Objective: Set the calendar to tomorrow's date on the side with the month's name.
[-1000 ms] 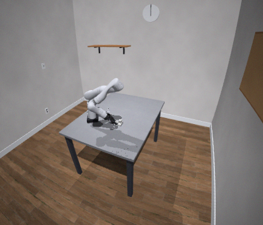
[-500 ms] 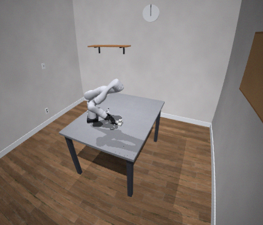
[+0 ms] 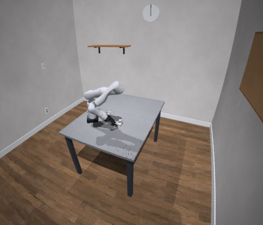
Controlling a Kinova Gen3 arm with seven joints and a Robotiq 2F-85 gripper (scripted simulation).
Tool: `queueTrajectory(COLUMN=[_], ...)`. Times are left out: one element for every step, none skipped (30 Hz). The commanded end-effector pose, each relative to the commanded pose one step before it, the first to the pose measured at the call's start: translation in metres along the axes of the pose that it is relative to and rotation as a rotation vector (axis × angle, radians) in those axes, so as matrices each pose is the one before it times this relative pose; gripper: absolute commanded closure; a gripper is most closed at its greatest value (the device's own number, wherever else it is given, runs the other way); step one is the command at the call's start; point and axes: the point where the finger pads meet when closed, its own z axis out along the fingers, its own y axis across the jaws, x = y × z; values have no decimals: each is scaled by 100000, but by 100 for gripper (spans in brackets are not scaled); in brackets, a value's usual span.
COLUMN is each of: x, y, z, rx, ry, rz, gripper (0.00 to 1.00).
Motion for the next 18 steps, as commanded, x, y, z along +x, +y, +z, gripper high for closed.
queueTrajectory(x=[-639,-128,-128,-128,-128,-127,0,0,-126,-124,-122,-120,-116,-113,-109,-105,-101,-96], y=[-123,0,1,0,0,0,0,0,0,0,0,-1,0,0,-1,0,0,0], z=[324,127,128,128,128,127,0,0,125,124,122,119,117,113,109,105,101,96], rx=[367,-1,1,0,0,1,0,0,-1,0,0,-1,1,0,-1,0,0,0], ry=[-547,0,0,0,0,0,0,0,0,0,0,0,0,0,0,0,0,0], rz=[749,1,-1,0,0,-1,0,0,1,0,0,1,-1,0,1,0,0,0], gripper=[72,72,72,72,72,72,72,72,72,72,72,72,72,72,72,72,72,72])
